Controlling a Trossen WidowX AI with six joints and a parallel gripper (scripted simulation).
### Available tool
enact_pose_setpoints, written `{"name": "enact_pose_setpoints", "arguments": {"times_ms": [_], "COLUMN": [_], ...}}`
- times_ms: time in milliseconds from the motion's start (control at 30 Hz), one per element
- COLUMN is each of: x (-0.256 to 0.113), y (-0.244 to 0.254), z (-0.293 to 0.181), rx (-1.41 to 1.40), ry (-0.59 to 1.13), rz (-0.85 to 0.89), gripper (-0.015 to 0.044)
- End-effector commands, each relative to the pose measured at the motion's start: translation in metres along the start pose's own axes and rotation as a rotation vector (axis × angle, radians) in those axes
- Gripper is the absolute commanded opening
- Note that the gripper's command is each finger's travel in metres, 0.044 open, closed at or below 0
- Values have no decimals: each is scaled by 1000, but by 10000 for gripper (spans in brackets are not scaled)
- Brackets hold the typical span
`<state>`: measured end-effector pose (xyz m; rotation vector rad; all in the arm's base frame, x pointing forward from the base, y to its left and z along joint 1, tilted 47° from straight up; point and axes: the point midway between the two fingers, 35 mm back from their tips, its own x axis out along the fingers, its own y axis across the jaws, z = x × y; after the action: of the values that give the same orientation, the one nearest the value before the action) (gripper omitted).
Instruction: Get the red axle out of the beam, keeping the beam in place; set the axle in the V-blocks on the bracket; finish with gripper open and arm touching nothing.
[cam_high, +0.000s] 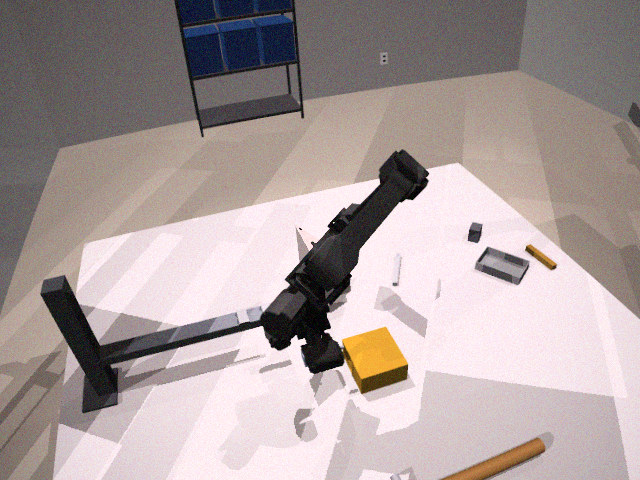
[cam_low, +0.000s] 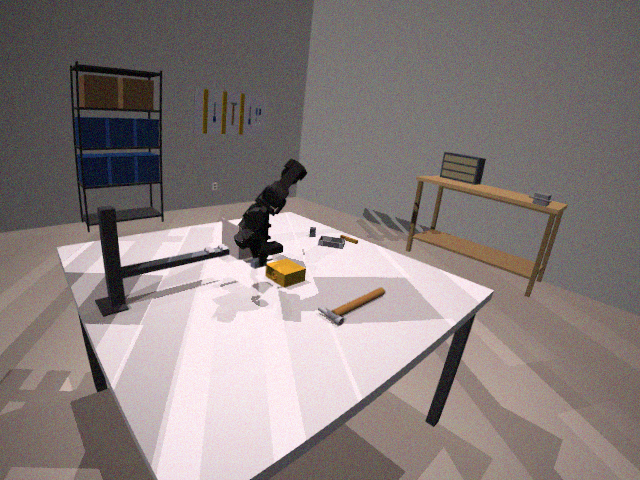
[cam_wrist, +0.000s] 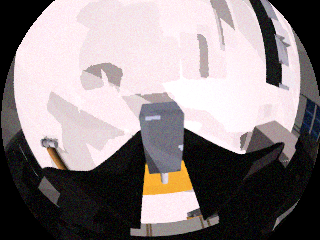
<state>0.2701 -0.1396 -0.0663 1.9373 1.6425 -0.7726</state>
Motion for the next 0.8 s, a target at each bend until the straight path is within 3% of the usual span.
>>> {"name": "enact_pose_setpoints", "arguments": {"times_ms": [0, 767], "x": [4, 43], "y": [1, 2], "z": [2, 3], "rx": [-5, -5], "ry": [-5, -4], "rz": [-1, 0], "gripper": [0, 0]}}
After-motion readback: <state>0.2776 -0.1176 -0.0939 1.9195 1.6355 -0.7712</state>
